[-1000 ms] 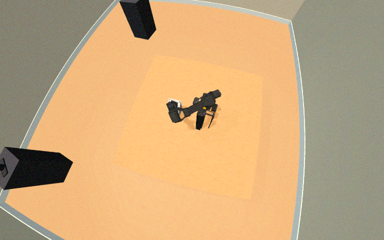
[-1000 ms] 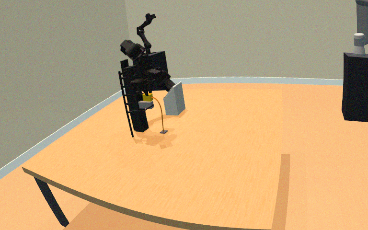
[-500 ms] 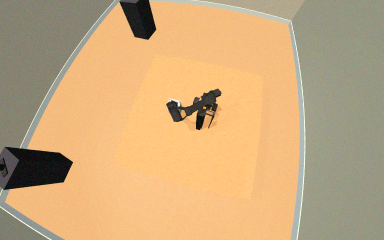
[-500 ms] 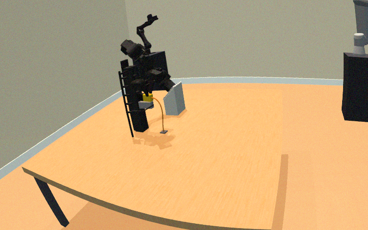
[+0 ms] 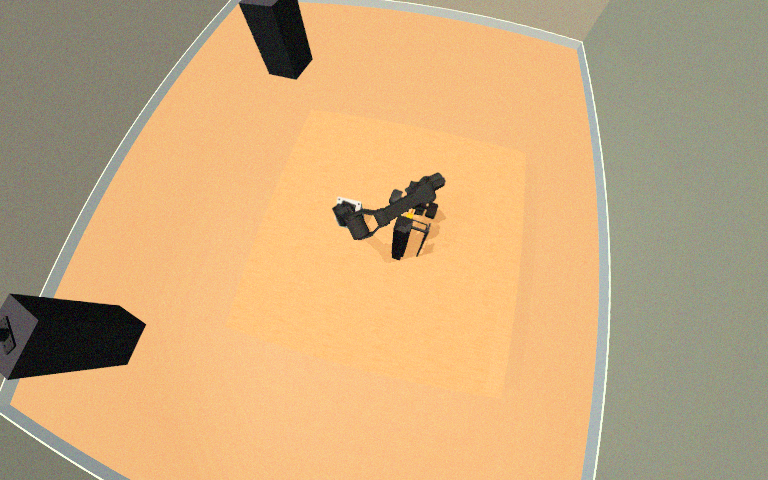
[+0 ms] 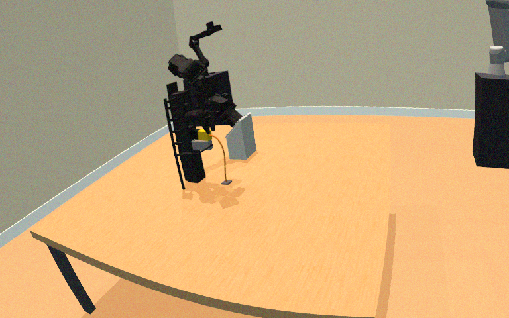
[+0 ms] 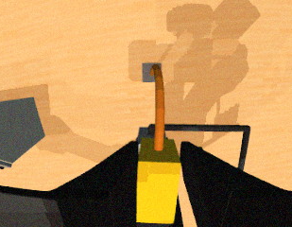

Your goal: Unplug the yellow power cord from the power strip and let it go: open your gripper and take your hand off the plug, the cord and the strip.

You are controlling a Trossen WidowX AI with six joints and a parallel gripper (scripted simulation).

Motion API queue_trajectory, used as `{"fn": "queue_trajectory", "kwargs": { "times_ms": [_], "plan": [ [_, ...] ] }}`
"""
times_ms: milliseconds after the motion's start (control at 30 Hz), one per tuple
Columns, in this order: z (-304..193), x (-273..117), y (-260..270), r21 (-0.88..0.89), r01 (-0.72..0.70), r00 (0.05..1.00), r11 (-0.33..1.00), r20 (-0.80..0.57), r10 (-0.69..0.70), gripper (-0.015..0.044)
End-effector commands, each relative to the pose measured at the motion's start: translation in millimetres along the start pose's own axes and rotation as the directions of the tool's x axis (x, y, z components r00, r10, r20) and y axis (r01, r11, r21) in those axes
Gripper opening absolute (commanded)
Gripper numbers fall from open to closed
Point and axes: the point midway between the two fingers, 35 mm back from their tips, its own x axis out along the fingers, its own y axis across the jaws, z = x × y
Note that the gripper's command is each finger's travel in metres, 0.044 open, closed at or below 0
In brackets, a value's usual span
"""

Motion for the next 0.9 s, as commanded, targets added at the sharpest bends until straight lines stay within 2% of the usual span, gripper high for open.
{"fn": "queue_trajectory", "kwargs": {
  "times_ms": [0,200,600,733,767,867],
  "plan": [
    [24.2,-9.9,2.1,-0.019,0.021,0.999,1.000,0.038,-0.020,0.0000],
    [33.7,-11.7,3.5,-0.020,0.021,0.999,1.000,0.038,-0.020,0.0000],
    [28.8,-6.3,4.6,-0.023,0.021,0.999,1.000,0.035,-0.021,0.0315],
    [47.8,-11.7,3.8,-0.023,0.022,0.999,1.000,0.037,-0.021,0.0420],
    [56.5,-14.0,3.9,-0.022,0.022,0.999,1.000,0.038,-0.021,0.0440],
    [85.8,-20.6,6.1,-0.022,0.022,0.999,1.000,0.039,-0.021,0.0440]
  ]
}}
